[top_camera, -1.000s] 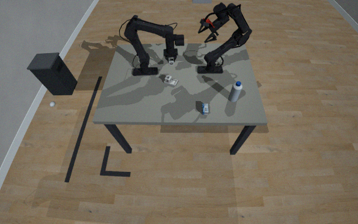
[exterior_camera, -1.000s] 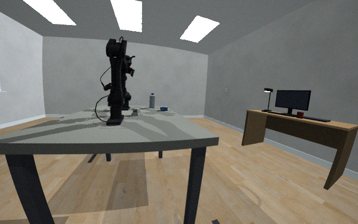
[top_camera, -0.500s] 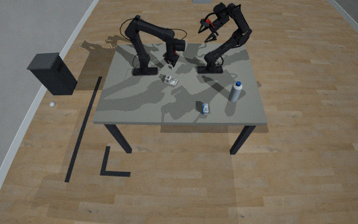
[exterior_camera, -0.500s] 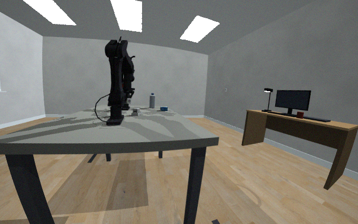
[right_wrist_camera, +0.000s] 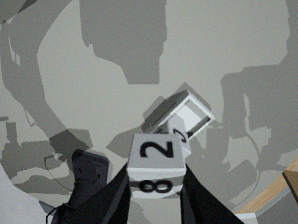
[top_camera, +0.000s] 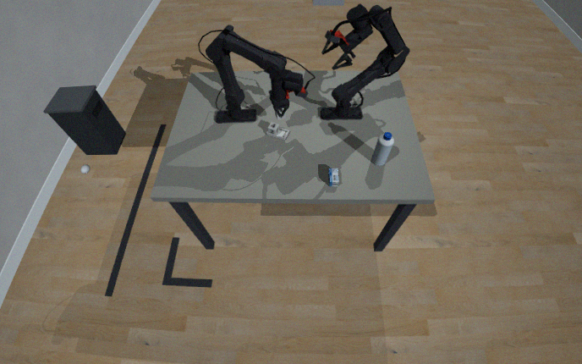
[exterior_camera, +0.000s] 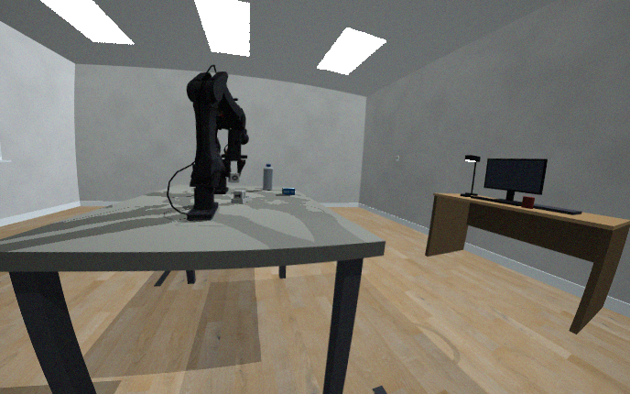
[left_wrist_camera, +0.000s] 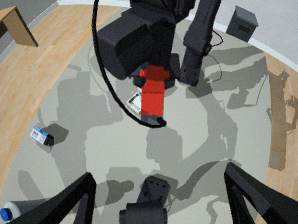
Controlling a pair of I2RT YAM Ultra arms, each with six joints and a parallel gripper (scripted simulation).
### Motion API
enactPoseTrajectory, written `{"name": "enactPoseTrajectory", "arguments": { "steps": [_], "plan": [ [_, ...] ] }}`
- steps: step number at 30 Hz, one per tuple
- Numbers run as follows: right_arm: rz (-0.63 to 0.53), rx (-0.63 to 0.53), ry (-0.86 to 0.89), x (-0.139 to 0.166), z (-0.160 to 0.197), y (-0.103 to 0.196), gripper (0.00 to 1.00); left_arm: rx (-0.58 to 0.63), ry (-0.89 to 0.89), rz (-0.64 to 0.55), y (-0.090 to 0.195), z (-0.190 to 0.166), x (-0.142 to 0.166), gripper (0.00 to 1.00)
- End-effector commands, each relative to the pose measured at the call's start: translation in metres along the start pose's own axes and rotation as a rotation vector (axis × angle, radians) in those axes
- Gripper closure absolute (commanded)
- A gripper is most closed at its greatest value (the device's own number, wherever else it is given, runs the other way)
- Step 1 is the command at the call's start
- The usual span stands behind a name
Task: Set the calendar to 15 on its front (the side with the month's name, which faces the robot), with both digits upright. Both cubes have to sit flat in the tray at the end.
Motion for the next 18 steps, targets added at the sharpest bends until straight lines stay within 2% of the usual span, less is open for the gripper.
{"name": "enactPoseTrajectory", "arguments": {
  "steps": [1,9,12,18],
  "plan": [
    [-0.015,0.015,-0.238,-0.006,-0.014,0.007,0.65,0.003,-0.003,0.008,0.001,-0.001,-0.001,0.0],
    [-0.014,0.013,-0.584,-0.004,-0.038,0.007,0.65,0.003,-0.003,0.008,0.001,-0.001,-0.001,0.0],
    [-0.014,0.014,-0.575,-0.005,-0.039,0.007,0.65,0.003,-0.003,0.008,0.001,-0.001,-0.001,0.0],
    [-0.015,0.01,-0.709,-0.003,-0.049,0.007,0.65,0.003,-0.003,0.008,0.001,-0.001,-0.001,0.0]
  ]
}}
Point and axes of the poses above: on each arm, the point where the finger pads meet when closed, its own y axis back along the fingers, its own z axis across the jaws, x = y × z, the point moved 1 cm from there along y, back along the fingers, and after that the axes turned 5 degrees about -y, right-handed, at the moved point
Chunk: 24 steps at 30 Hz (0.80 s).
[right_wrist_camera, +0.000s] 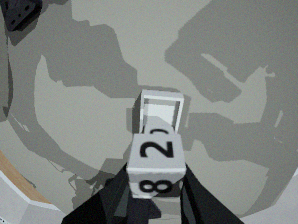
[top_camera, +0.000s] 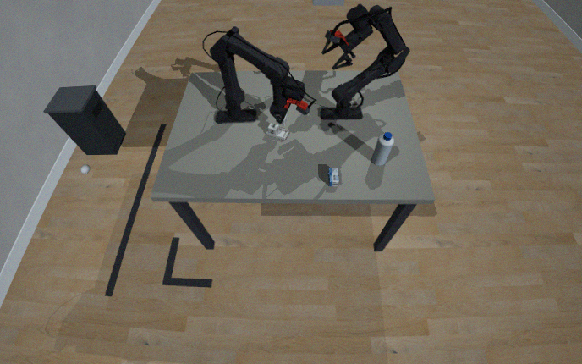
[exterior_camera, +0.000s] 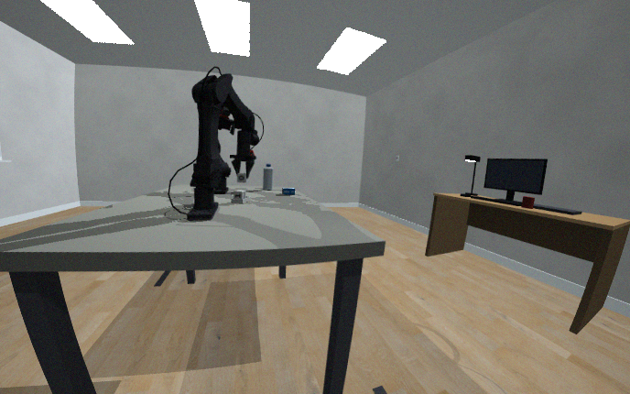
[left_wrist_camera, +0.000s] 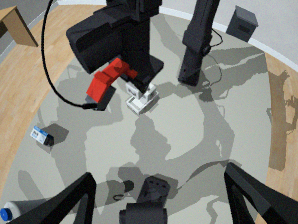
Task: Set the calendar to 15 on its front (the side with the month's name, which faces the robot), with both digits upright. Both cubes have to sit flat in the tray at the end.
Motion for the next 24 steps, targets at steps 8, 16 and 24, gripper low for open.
{"name": "enactPoseTrajectory", "arguments": {
  "steps": [8,16,24],
  "plan": [
    [-0.033,0.006,-0.094,-0.012,-0.006,0.005,0.65,0.003,-0.003,0.008,0.001,-0.001,-0.001,0.0],
    [-0.036,0.006,-0.094,-0.013,-0.006,-0.007,0.65,0.003,-0.003,0.008,0.001,-0.001,-0.001,0.0],
    [-0.043,0.006,-0.094,-0.015,-0.006,-0.026,0.65,0.003,-0.003,0.008,0.001,-0.001,-0.001,0.0]
  ]
}}
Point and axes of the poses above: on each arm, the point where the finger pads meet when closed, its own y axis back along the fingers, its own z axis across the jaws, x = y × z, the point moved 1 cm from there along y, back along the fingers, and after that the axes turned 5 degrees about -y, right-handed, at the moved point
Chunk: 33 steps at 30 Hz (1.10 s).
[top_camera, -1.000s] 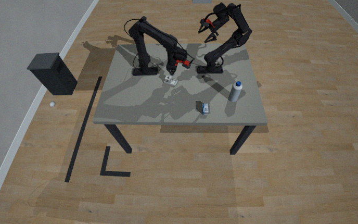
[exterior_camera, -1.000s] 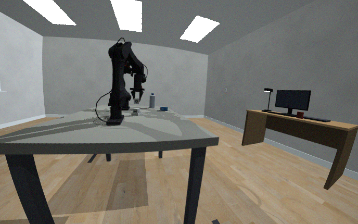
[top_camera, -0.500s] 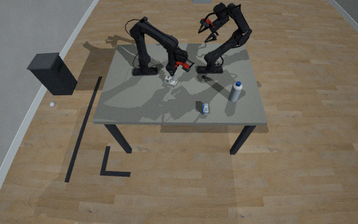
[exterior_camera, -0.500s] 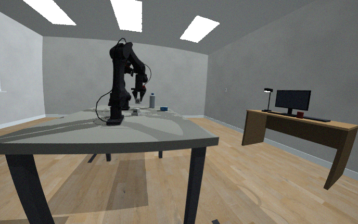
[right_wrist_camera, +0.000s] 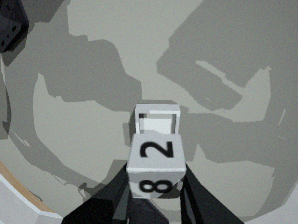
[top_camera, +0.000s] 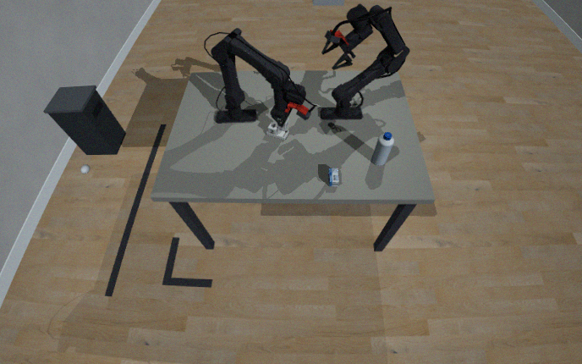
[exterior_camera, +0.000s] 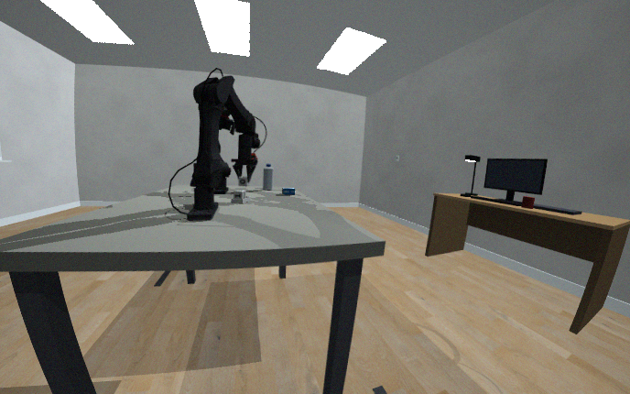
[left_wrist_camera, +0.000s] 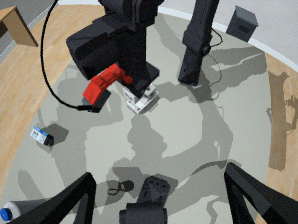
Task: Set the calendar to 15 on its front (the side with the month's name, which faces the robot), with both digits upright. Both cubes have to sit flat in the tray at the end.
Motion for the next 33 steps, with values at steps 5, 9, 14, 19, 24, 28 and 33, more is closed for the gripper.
{"name": "enactPoseTrajectory", "arguments": {
  "steps": [5,9,14,19,24,28,33],
  "plan": [
    [-0.019,0.005,-0.015,-0.006,-0.002,-0.017,0.65,0.003,-0.003,0.007,0.001,-0.001,-0.001,0.0],
    [-0.013,0.004,-0.015,-0.004,-0.002,-0.025,0.65,0.003,-0.003,0.007,0.001,-0.001,-0.001,0.0],
    [0.001,0.004,-0.015,-0.001,-0.001,-0.031,0.65,0.003,-0.003,0.007,0.001,-0.001,-0.001,0.0],
    [0.013,0.004,-0.015,0.003,-0.001,-0.03,0.65,0.003,-0.003,0.007,0.001,-0.001,-0.001,0.0],
    [-0.025,0.008,-0.017,-0.005,-0.004,-0.034,0.65,0.003,-0.003,0.007,0.001,-0.001,-0.001,0.0],
    [0.001,0.008,-0.018,0.009,-0.004,-0.038,0.65,0.003,-0.003,0.007,0.001,-0.001,-0.001,0.0],
    [-0.002,0.007,-0.016,0.008,-0.003,-0.037,0.65,0.003,-0.003,0.007,0.001,-0.001,-0.001,0.0]
  ]
}}
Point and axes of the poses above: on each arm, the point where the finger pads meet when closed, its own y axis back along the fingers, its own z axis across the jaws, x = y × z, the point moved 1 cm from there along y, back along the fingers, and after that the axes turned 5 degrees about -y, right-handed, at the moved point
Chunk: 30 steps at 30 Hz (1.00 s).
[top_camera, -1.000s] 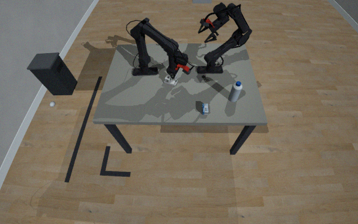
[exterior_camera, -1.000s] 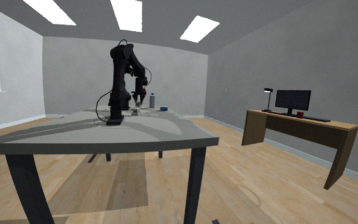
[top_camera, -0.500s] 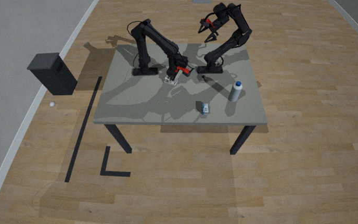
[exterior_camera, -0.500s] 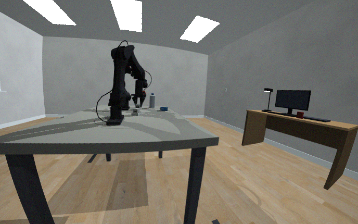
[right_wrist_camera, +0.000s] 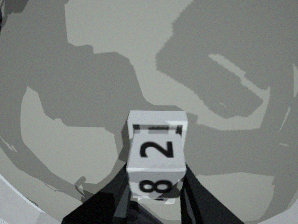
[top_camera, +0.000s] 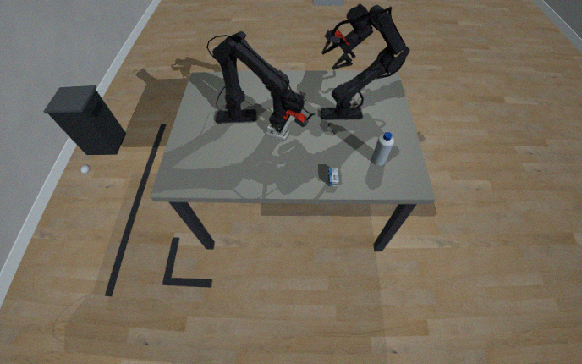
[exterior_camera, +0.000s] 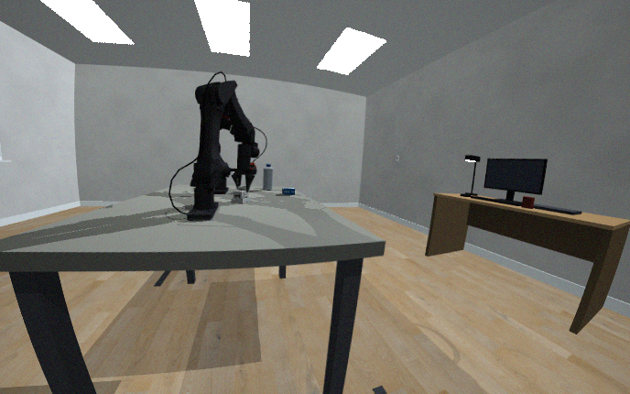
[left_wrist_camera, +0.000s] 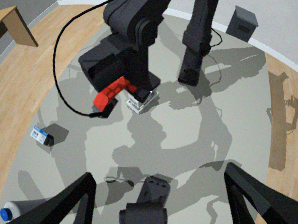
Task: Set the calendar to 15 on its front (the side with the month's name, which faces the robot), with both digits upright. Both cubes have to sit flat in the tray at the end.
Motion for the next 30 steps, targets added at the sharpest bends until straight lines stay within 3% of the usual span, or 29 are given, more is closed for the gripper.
{"name": "enactPoseTrajectory", "arguments": {
  "steps": [1,11,26,30],
  "plan": [
    [-0.036,0.006,-0.011,-0.004,-0.002,0.005,0.65,0.003,-0.003,0.007,0.001,-0.001,-0.001,0.0],
    [-0.048,0.006,-0.013,-0.008,-0.001,0.002,0.65,0.003,-0.003,0.007,0.001,-0.001,-0.001,0.0],
    [-0.037,0.006,-0.009,-0.001,-0.001,-0.028,0.65,0.003,-0.003,0.007,0.001,-0.001,-0.001,0.0],
    [-0.017,0.008,-0.015,-0.003,-0.001,-0.019,0.65,0.003,-0.003,0.007,0.001,-0.001,-0.001,0.0]
  ]
}}
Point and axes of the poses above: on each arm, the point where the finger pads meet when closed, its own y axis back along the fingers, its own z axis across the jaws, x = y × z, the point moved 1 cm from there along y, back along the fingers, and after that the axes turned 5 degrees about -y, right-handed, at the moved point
